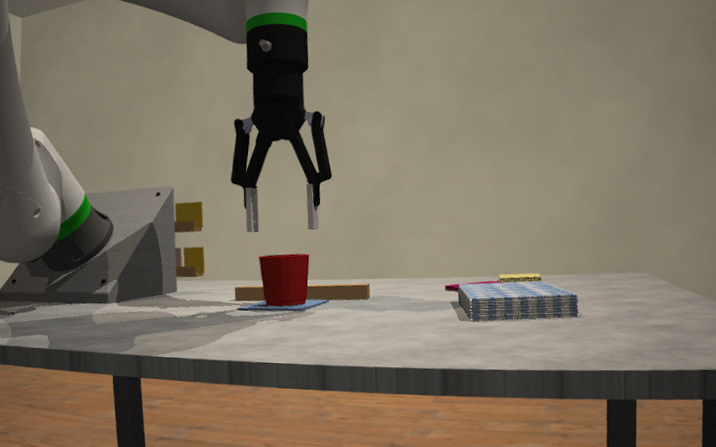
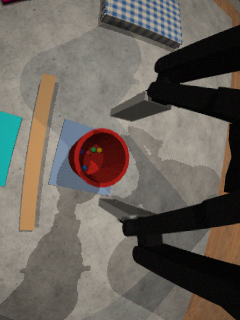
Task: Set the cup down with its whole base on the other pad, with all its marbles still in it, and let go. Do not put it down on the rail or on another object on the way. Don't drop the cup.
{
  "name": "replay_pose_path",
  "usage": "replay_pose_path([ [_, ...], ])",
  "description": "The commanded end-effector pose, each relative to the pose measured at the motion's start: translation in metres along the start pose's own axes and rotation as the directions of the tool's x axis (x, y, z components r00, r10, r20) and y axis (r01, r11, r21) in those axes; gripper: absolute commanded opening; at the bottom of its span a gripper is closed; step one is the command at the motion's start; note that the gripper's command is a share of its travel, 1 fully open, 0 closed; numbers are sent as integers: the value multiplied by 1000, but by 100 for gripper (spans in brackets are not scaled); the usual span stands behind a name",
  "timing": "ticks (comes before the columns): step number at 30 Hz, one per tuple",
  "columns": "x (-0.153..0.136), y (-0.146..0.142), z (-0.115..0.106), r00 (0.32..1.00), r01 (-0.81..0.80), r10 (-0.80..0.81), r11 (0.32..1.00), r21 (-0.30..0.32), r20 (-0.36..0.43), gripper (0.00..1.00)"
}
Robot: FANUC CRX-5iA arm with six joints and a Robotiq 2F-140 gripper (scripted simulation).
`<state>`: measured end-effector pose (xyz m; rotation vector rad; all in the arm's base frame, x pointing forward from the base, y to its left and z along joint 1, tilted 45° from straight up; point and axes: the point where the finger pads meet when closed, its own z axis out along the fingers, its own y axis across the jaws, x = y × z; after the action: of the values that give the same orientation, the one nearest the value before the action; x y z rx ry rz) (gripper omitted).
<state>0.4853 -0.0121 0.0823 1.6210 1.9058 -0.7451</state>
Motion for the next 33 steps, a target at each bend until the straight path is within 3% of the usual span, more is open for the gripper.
replay_pose_path([
  [1, 0, 0, 0, 1000, 0, 0, 1000, 0, 0, 59],
  [33, 0, 0, 3, 1000, 0, 0, 1000, 0, 0, 59],
])
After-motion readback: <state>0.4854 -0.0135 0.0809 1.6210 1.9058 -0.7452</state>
